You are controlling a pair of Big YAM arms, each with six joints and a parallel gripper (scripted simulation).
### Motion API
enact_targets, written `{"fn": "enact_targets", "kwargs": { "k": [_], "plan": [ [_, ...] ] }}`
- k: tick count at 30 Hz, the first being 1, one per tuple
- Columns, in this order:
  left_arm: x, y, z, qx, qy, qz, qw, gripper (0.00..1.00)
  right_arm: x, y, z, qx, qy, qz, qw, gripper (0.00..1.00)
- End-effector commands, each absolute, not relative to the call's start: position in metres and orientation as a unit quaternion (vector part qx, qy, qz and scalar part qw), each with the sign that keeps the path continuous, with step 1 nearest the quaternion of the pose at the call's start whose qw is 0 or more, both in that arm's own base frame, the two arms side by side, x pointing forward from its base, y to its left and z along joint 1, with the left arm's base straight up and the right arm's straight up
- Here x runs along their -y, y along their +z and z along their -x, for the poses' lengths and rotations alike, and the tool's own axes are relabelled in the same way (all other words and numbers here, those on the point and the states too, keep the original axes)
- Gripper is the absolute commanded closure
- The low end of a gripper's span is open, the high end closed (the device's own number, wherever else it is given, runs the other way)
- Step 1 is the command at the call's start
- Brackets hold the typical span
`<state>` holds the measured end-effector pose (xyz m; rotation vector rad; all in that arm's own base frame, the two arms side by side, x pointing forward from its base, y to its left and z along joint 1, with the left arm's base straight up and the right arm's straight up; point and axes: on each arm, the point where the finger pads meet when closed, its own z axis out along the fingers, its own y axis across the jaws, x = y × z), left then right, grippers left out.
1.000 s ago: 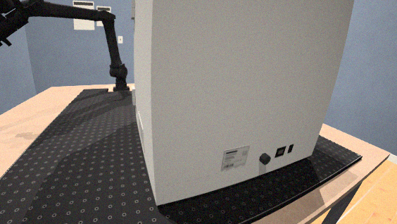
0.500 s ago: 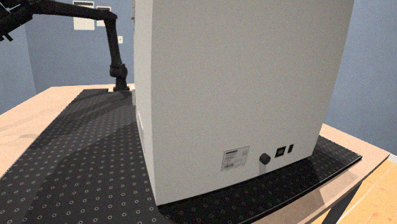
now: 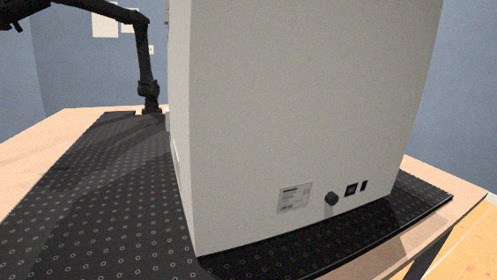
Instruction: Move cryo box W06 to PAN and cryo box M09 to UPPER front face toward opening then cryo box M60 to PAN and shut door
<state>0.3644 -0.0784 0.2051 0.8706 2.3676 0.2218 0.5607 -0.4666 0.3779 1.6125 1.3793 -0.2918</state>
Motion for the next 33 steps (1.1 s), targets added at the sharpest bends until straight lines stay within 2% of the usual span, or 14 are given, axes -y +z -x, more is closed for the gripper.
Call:
{"fn": "enact_targets", "kwargs": {
  "k": [1,2,6,7,16,20,21,22,26,27,32,33],
  "plan": [
    [0.075,0.218,-0.373,-0.902,0.074,-0.263,0.334,0.70,0.473,0.456,-0.550,-0.533,-0.110,-0.644,0.538,1.00],
    [0.071,0.221,-0.374,-0.904,0.071,-0.248,0.341,0.70,0.468,0.426,-0.548,-0.550,-0.111,-0.640,0.525,1.00],
    [0.067,0.225,-0.375,-0.909,0.054,-0.190,0.367,0.70,0.444,0.442,-0.560,-0.562,-0.092,-0.611,0.550,1.00],
    [0.067,0.225,-0.375,-0.910,0.049,-0.175,0.374,0.70,0.443,0.486,-0.563,-0.544,-0.086,-0.604,0.577,1.00],
    [0.056,0.235,-0.375,-0.903,0.002,-0.047,0.427,0.70,0.416,0.511,-0.563,-0.544,-0.083,-0.615,0.565,1.00],
    [0.064,0.235,-0.374,-0.899,-0.015,-0.028,0.438,0.70,0.436,0.484,-0.566,-0.547,-0.094,-0.625,0.549,1.00],
    [0.064,0.235,-0.374,-0.898,-0.018,-0.022,0.440,0.70,0.426,0.520,-0.556,-0.540,-0.084,-0.600,0.585,1.00],
    [0.065,0.230,-0.375,-0.901,-0.017,-0.022,0.434,0.70,0.423,0.486,-0.556,-0.559,-0.086,-0.596,0.570,1.00],
    [0.062,0.247,-0.380,-0.896,-0.015,-0.022,0.443,0.70,0.398,0.501,-0.566,-0.568,-0.067,-0.566,0.594,1.00],
    [0.062,0.247,-0.380,-0.896,-0.015,-0.022,0.443,0.70,0.394,0.545,-0.564,-0.548,-0.061,-0.559,0.619,1.00],
    [0.062,0.247,-0.380,-0.896,-0.015,-0.022,0.443,0.70,0.378,0.557,-0.561,-0.556,-0.064,-0.564,0.608,1.00],
    [0.070,0.259,-0.393,-0.903,-0.017,-0.030,0.427,0.00,0.375,0.561,-0.561,-0.555,-0.064,-0.564,0.608,1.00]
  ]
}}
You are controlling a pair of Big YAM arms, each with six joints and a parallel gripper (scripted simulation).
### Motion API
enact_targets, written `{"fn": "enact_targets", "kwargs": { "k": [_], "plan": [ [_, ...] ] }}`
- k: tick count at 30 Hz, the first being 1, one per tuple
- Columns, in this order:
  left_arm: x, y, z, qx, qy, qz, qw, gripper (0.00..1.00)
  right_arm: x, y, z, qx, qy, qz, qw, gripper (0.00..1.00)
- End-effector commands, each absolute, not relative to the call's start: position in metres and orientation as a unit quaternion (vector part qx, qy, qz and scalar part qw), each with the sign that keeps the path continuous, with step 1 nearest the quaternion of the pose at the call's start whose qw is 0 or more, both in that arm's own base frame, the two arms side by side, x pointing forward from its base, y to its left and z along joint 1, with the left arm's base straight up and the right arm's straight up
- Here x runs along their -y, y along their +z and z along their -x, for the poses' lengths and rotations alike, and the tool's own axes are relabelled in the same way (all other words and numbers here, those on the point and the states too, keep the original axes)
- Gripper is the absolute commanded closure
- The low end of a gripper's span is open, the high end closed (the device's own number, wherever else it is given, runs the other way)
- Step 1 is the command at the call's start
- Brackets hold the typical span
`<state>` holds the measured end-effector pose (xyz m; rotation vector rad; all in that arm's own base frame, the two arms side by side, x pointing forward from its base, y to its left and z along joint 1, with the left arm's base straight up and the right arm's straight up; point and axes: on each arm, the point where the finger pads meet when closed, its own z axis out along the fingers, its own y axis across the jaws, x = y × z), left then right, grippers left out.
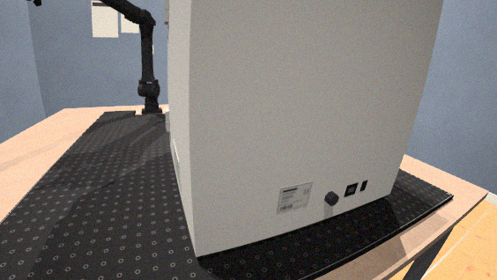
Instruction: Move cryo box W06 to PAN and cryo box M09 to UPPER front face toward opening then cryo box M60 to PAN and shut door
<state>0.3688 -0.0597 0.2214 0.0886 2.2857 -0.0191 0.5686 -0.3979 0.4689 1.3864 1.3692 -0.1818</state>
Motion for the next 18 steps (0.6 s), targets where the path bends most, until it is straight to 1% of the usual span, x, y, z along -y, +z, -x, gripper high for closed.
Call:
{"fn": "enact_targets", "kwargs": {
  "k": [1,6,7,8,9,12,13,18],
  "plan": [
    [0.070,0.259,-0.393,-0.903,-0.017,-0.030,0.427,0.00,0.375,0.561,-0.561,-0.555,-0.064,-0.564,0.608,1.00],
    [0.083,0.268,-0.427,-0.898,-0.019,-0.028,0.440,0.00,0.377,0.554,-0.566,-0.554,-0.064,-0.574,0.599,1.00],
    [0.083,0.268,-0.427,-0.898,-0.019,-0.028,0.440,0.00,0.377,0.579,-0.554,-0.543,-0.059,-0.554,0.628,1.00],
    [0.083,0.268,-0.427,-0.898,-0.019,-0.028,0.440,0.00,0.375,0.543,-0.556,-0.563,-0.061,-0.551,0.613,1.00],
    [0.083,0.263,-0.431,-0.911,-0.016,-0.027,0.412,0.00,0.372,0.547,-0.556,-0.563,-0.055,-0.539,0.624,1.00],
    [0.093,0.267,-0.453,-0.911,-0.017,-0.028,0.412,0.00,0.350,0.558,-0.563,-0.569,-0.042,-0.520,0.635,1.00],
    [0.096,0.268,-0.461,-0.910,-0.017,-0.028,0.413,0.00,0.345,0.602,-0.558,-0.549,-0.036,-0.512,0.660,1.00],
    [0.103,0.270,-0.476,-0.918,-0.017,-0.026,0.396,0.00,0.332,0.609,-0.553,-0.557,-0.040,-0.517,0.649,1.00]
  ]
}}
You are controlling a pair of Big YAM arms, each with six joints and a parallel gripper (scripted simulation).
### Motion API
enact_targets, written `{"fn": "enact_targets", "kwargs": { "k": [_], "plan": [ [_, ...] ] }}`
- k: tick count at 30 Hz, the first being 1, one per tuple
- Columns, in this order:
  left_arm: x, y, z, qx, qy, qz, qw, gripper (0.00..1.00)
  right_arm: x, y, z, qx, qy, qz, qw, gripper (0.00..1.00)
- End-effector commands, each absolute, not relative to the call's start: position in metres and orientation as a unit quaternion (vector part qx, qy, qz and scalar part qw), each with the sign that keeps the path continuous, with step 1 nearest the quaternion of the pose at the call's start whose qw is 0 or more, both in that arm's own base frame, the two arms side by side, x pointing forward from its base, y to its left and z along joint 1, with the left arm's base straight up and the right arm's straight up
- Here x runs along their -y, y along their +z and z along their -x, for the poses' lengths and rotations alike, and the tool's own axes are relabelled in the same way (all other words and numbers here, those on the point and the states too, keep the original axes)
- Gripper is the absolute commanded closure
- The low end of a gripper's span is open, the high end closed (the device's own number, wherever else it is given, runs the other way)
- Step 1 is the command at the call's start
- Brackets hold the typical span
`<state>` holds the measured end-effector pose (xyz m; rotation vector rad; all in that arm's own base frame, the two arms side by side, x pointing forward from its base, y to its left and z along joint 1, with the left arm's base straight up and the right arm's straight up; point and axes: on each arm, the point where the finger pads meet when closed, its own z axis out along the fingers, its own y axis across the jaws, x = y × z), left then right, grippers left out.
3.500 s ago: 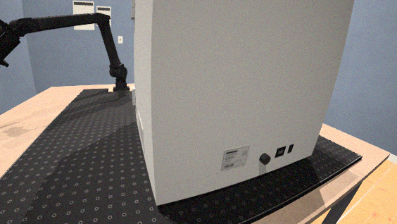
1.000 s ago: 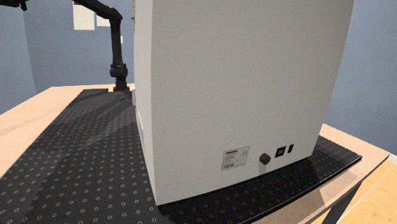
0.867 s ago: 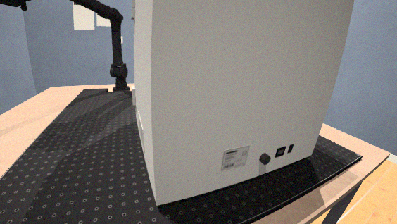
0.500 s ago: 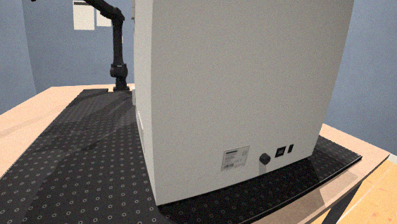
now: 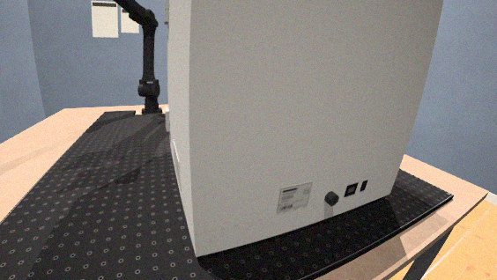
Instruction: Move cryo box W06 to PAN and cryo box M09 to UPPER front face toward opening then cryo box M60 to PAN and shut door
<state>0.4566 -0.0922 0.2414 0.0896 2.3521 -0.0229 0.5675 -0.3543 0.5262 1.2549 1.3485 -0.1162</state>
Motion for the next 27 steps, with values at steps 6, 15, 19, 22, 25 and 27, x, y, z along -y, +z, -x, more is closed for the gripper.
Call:
{"fn": "enact_targets", "kwargs": {
  "k": [6,15,19,22,25,27],
  "plan": [
    [0.115,0.274,-0.507,-0.924,-0.019,-0.025,0.381,0.00,0.321,0.618,-0.554,-0.557,-0.036,-0.522,0.645,1.00],
    [0.138,0.282,-0.566,-0.931,-0.018,-0.022,0.365,0.00,0.301,0.613,-0.551,-0.566,-0.017,-0.473,0.675,1.00],
    [0.138,0.284,-0.575,-0.931,-0.017,-0.020,0.365,0.00,0.293,0.652,-0.541,-0.553,-0.015,-0.470,0.688,1.00],
    [0.130,0.254,-0.559,-0.940,-0.009,-0.020,0.340,0.00,0.283,0.662,-0.537,-0.553,-0.015,-0.470,0.687,1.00],
    [0.132,0.278,-0.568,-0.931,-0.015,-0.023,0.365,0.00,0.274,0.672,-0.534,-0.554,-0.015,-0.471,0.687,1.00],
    [0.133,0.281,-0.578,-0.931,-0.015,-0.016,0.364,0.00,0.273,0.668,-0.539,-0.558,-0.016,-0.473,0.682,1.00]
  ]
}}
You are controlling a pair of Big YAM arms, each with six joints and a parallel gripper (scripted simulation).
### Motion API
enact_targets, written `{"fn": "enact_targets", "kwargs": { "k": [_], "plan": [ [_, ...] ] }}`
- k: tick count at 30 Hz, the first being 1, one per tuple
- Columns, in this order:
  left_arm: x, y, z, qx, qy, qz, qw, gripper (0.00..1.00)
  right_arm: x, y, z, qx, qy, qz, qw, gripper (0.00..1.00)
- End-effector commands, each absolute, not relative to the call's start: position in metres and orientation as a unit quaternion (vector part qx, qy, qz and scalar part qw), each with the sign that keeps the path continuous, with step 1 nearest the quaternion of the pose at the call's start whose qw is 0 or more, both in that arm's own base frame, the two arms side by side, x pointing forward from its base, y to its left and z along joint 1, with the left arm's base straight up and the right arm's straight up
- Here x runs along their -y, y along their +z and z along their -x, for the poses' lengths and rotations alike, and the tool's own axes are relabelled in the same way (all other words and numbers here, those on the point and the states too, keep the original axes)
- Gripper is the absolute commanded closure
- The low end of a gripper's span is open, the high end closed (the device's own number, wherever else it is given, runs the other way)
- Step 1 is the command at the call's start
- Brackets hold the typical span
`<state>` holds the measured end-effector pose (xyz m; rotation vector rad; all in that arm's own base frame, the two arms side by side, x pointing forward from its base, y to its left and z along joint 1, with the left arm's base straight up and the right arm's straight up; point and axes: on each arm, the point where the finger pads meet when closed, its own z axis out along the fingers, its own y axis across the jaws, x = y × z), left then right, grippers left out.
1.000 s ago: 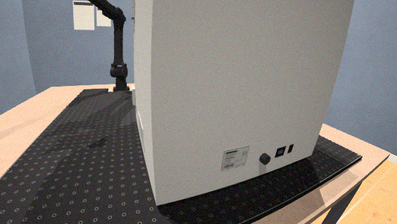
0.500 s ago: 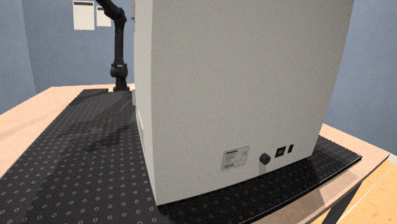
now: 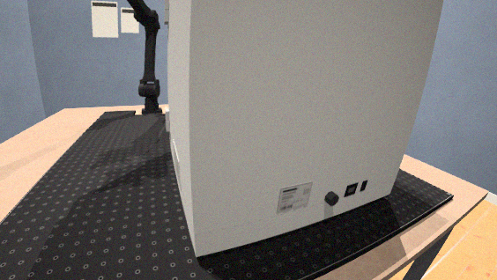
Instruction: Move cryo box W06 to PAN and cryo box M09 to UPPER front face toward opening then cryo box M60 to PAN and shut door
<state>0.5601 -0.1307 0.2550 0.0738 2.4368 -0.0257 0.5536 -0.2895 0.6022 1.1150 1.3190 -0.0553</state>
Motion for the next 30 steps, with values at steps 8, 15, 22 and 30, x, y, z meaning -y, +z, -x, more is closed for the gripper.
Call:
{"fn": "enact_targets", "kwargs": {
  "k": [8,15,22,30],
  "plan": [
    [0.129,0.277,-0.591,-0.927,-0.017,-0.012,0.375,0.00,0.272,0.659,-0.529,-0.554,-0.001,-0.431,0.713,1.00],
    [0.131,0.273,-0.602,-0.926,-0.017,-0.017,0.377,0.00,0.235,0.712,-0.513,-0.545,0.009,-0.423,0.724,1.00],
    [0.132,0.266,-0.611,-0.926,-0.015,-0.023,0.377,0.00,0.229,0.715,-0.515,-0.551,0.006,-0.427,0.717,1.00],
    [0.132,0.260,-0.619,-0.926,-0.015,-0.023,0.377,0.00,0.216,0.712,-0.505,-0.544,0.027,-0.379,0.748,1.00]
  ]
}}
